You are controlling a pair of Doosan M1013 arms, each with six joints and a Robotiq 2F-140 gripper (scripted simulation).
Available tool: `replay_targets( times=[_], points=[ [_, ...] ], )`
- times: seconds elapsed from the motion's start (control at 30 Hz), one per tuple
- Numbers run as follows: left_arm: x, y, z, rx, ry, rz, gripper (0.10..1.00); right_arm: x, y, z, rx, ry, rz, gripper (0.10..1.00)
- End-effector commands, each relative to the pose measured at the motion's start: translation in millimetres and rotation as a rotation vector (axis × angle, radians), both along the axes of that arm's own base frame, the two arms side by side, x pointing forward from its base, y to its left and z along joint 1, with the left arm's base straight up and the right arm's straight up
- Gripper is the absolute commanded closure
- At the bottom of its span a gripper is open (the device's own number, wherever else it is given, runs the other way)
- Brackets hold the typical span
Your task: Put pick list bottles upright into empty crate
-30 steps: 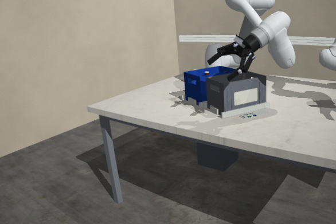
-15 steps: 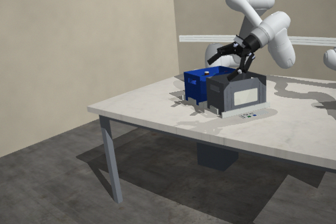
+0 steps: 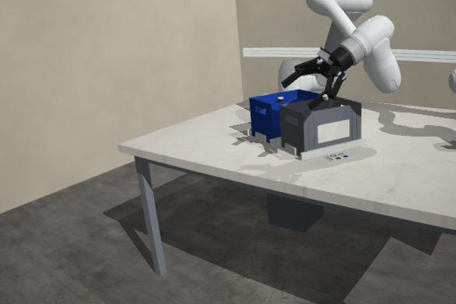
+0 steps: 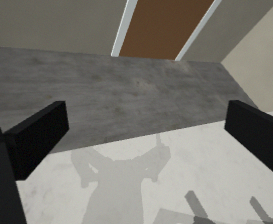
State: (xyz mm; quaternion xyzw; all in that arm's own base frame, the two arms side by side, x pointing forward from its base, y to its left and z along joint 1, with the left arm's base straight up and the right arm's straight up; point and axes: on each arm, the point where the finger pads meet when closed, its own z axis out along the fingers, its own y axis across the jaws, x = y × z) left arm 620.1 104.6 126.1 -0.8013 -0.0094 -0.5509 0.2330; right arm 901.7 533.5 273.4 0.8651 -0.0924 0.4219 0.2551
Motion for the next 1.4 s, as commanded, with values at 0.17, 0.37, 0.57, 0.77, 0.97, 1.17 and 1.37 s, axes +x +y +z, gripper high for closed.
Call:
replay_targets(
  times=[0.17, 0.37, 0.57, 0.77, 0.97, 1.17, 1.37],
  points=[
    [-9.8, 50.5, 0.5, 0.0, -0.001, 0.081, 0.098, 0.1, 0.0, 1.6, 0.001, -0.001, 0.0, 0.098],
    [-21.2, 90.1, 0.5, 0.0, -0.001, 0.147, 0.098, 0.1, 0.0, 1.6, 0.001, -0.001, 0.0, 0.098],
    [-30.7, 117.0, 0.5, 0.0, -0.001, 0.192, 0.098, 0.1, 0.0, 1.6, 0.001, -0.001, 0.0, 0.098],
    [-47.4, 157.2, 0.5, 0.0, -0.001, 0.261, 0.098, 0.1, 0.0, 1.6, 0.001, -0.001, 0.0, 0.098],
    [-67.1, 196.5, 0.5, 0.0, -0.001, 0.331, 0.098, 0.1, 0.0, 1.6, 0.001, -0.001, 0.0, 0.098],
    [-81.6, 221.7, 0.5, 0.0, -0.001, 0.377, 0.098, 0.1, 0.0, 1.6, 0.001, -0.001, 0.0, 0.098],
    [-104.9, 257.5, 0.5, 0.0, -0.001, 0.445, 0.098, 0.1, 0.0, 1.6, 0.001, -0.001, 0.0, 0.098]
  ],
)
